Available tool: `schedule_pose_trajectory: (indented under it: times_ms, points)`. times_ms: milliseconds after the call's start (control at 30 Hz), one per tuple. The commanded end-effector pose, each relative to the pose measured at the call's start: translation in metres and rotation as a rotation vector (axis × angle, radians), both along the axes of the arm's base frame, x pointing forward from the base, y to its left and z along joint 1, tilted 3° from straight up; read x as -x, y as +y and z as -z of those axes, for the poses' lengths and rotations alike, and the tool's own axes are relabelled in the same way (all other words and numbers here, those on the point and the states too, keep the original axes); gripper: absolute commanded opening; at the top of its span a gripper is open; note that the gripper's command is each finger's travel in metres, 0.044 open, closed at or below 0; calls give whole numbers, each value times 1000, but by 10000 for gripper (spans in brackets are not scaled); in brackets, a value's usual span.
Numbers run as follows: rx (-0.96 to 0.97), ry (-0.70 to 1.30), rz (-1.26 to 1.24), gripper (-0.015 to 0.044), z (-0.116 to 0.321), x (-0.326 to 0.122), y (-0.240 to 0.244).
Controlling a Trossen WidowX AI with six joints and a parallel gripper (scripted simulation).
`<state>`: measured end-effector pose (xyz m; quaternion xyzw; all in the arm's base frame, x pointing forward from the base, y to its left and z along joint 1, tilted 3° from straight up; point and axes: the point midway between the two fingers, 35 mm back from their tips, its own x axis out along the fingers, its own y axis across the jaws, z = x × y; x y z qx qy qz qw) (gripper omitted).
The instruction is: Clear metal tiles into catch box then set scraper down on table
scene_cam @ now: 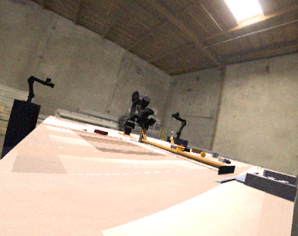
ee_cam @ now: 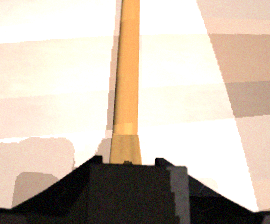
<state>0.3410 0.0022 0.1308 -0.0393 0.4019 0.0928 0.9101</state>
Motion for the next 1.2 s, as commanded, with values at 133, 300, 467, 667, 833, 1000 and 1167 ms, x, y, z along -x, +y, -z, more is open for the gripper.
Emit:
schedule_pose_trajectory:
  times_ms: [133, 300, 467, 667, 833, 1000, 1167]
  points:
    - [-3, 2, -2, 0, -1, 2, 10]
    - [-3, 4, -3, 0, -1, 3, 16]
    - [-4, 5, -3, 0, -1, 4, 23]
    - [-4, 7, -4, 0, -1, 6, 31]
    - [-4, 8, -5, 0, -1, 8, 37]
    - [-4, 9, -5, 0, -1, 10, 43]
    - [-5, 9, -6, 0, -1, 12, 50]
